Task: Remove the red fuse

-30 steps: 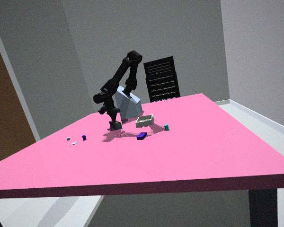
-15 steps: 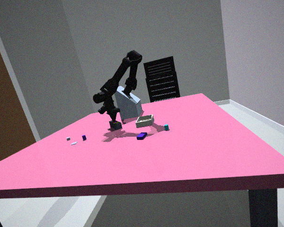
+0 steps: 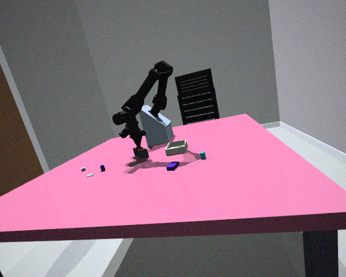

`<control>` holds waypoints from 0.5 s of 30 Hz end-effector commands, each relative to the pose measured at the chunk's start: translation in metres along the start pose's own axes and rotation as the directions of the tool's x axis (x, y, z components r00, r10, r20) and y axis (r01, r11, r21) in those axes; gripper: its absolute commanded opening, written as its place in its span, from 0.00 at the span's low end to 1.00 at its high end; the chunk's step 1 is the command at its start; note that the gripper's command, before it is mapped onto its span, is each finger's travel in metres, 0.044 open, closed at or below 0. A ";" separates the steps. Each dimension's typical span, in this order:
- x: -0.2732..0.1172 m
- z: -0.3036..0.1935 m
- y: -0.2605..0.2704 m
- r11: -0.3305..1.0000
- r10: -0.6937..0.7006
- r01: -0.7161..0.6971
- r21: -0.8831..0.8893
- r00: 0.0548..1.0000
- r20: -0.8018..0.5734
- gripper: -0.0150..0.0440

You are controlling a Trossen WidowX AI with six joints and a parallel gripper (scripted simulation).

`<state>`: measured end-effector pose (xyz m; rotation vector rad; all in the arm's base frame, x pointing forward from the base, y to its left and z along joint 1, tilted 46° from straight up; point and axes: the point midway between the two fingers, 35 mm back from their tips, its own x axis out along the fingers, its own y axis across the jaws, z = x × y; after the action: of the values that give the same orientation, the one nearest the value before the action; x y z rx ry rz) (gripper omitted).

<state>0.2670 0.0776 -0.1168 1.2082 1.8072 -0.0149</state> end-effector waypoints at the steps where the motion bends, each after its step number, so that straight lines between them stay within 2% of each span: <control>1: -0.004 0.001 0.001 1.000 0.000 0.000 -0.008 1.000 0.007 0.25; 15: -0.011 0.001 0.001 1.000 0.000 0.000 -0.006 1.000 0.007 0.25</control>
<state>0.2673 0.0722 -0.1121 1.2092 1.8088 -0.0179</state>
